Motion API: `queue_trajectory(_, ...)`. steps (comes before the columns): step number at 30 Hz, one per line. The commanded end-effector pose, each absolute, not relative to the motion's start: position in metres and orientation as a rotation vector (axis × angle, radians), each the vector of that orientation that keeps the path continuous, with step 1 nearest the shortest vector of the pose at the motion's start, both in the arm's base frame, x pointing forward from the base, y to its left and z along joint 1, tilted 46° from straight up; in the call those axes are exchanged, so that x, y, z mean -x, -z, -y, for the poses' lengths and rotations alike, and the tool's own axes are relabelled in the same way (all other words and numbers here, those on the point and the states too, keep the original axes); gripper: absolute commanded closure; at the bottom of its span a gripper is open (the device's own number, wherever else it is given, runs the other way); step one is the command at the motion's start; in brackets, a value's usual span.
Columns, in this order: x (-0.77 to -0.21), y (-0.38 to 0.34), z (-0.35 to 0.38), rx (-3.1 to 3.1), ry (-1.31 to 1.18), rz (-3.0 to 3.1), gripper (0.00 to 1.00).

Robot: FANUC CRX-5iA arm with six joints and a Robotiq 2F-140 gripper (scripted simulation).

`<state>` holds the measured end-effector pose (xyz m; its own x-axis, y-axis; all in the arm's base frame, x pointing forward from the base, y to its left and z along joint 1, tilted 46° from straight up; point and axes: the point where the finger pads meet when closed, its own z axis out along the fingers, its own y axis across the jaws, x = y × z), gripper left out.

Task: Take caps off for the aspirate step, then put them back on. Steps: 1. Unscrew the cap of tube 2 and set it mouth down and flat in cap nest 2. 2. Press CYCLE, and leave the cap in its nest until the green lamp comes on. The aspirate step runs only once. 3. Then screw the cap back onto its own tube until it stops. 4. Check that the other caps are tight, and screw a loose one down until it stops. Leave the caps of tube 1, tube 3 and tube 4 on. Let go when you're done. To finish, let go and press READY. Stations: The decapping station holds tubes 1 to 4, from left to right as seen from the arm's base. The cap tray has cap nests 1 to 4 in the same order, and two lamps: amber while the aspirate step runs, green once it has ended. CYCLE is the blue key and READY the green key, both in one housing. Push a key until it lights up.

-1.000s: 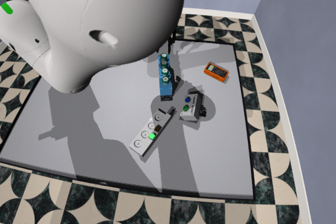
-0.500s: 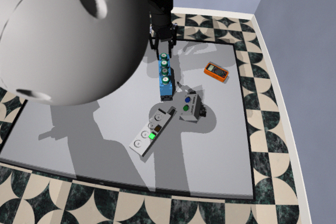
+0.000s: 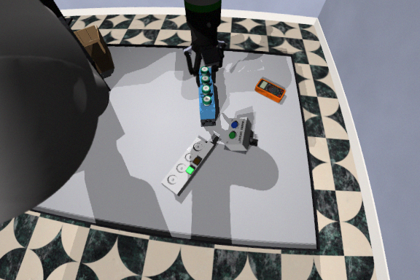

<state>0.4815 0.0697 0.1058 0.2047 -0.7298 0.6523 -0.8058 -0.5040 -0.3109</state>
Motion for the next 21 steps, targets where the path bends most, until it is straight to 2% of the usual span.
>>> queue_trajectory(1,-0.484,-0.103,-0.068,-2.362,-1.189,1.509,0.59)
queue_trajectory(21,-0.501,-0.083,-0.054,-2.362,-1.189,1.509,0.59)
